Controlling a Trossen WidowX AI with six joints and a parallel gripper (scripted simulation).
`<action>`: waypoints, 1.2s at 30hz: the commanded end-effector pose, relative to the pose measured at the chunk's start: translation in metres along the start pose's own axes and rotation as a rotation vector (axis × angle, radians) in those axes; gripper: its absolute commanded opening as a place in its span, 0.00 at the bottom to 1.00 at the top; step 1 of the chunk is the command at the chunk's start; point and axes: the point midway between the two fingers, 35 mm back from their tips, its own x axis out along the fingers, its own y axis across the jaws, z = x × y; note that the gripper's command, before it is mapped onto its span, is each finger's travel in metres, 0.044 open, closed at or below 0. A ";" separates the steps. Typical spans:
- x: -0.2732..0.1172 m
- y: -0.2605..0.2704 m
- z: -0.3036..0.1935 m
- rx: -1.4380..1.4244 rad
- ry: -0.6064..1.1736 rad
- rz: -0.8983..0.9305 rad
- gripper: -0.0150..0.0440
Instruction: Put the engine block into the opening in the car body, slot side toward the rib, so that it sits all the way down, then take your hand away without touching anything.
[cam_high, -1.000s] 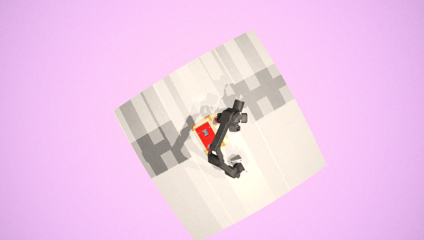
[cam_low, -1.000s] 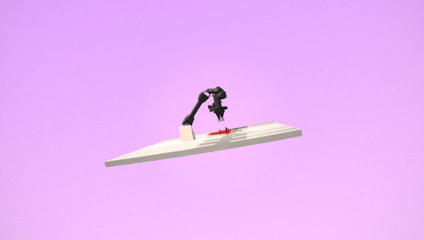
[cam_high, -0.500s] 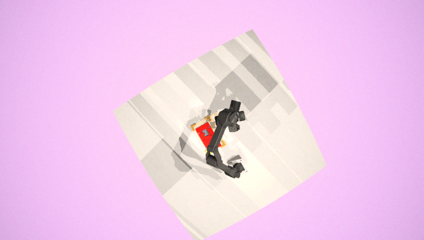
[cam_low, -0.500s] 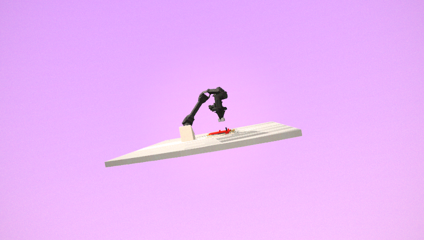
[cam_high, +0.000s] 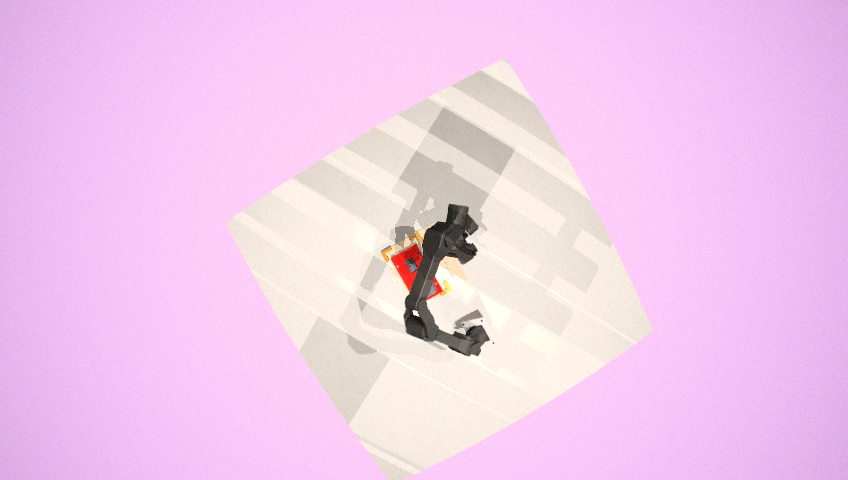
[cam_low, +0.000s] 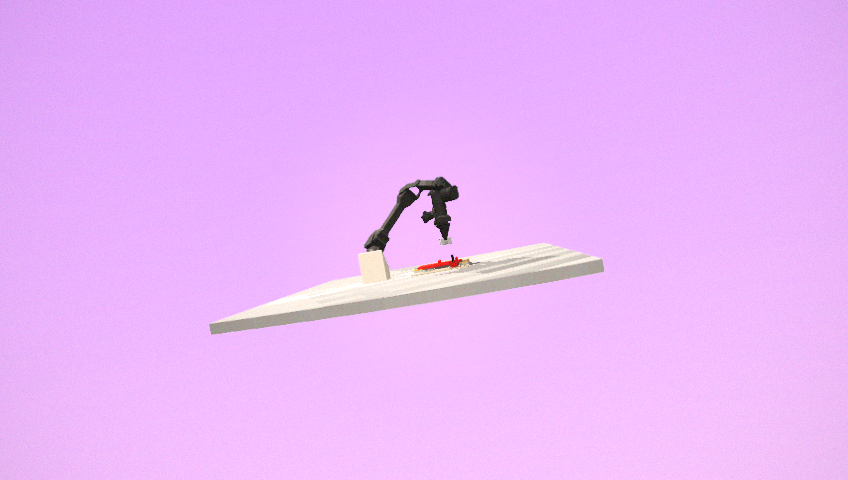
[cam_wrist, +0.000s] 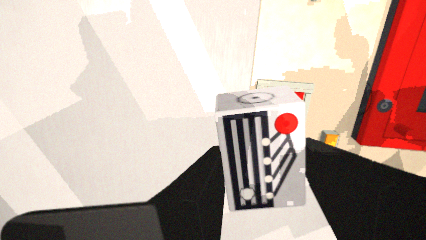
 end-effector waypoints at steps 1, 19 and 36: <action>0.002 -0.009 -0.003 -0.157 0.007 0.002 0.25; 0.014 -0.044 -0.012 -0.779 0.005 0.009 0.25; 0.027 -0.077 -0.016 -1.368 0.005 0.011 0.25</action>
